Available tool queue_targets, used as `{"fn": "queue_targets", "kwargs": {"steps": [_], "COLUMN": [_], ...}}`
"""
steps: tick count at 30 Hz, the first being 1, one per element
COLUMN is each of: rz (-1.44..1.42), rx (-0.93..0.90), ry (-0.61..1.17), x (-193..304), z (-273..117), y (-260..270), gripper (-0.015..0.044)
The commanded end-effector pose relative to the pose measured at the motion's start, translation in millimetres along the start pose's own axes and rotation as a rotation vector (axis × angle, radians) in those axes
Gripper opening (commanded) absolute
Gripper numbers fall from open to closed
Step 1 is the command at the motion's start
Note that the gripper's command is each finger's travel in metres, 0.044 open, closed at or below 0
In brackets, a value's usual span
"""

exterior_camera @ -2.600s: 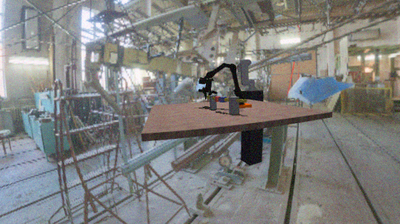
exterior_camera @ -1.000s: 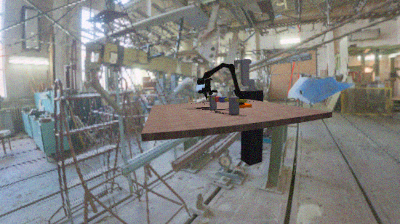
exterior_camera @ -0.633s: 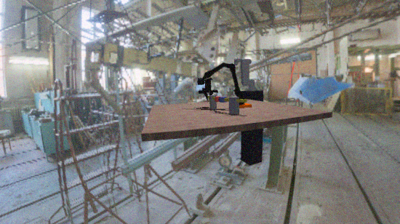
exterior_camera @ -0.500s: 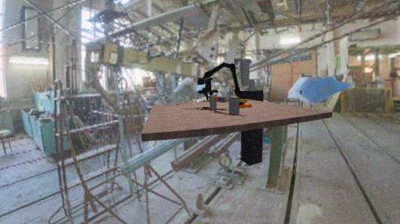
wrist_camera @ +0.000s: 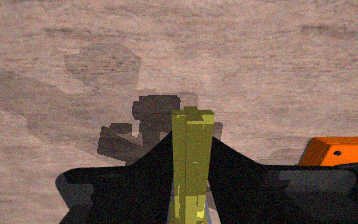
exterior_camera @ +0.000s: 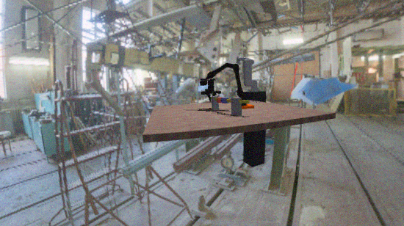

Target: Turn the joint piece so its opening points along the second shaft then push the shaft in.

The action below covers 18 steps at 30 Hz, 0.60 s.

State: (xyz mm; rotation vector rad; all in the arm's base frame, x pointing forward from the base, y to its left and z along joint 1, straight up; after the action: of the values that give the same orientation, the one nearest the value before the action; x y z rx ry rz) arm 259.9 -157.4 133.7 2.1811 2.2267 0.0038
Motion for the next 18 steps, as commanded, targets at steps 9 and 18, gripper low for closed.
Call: {"fn": "queue_targets", "kwargs": {"steps": [9, 18], "rz": [0.001, 0.001], "rx": [0.0, 0.0], "ry": [-0.001, -0.001], "x": [5.3, 5.3], "z": [0.0, 0.0], "y": [0.9, 0.9], "gripper": [0.0, 0.0067]}}
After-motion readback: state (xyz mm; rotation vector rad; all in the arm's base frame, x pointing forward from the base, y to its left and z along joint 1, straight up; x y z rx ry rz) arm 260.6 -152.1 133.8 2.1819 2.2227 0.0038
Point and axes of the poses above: the point midway between the two fingers, 35 mm back from their tips, its own z axis out along the fingers, its own y axis across the jaws, x = y × z, the point moved 5 cm from there along -z, back along the fingers, and after that the axes turned 10 degrees about -z, right-handed, at the moved point
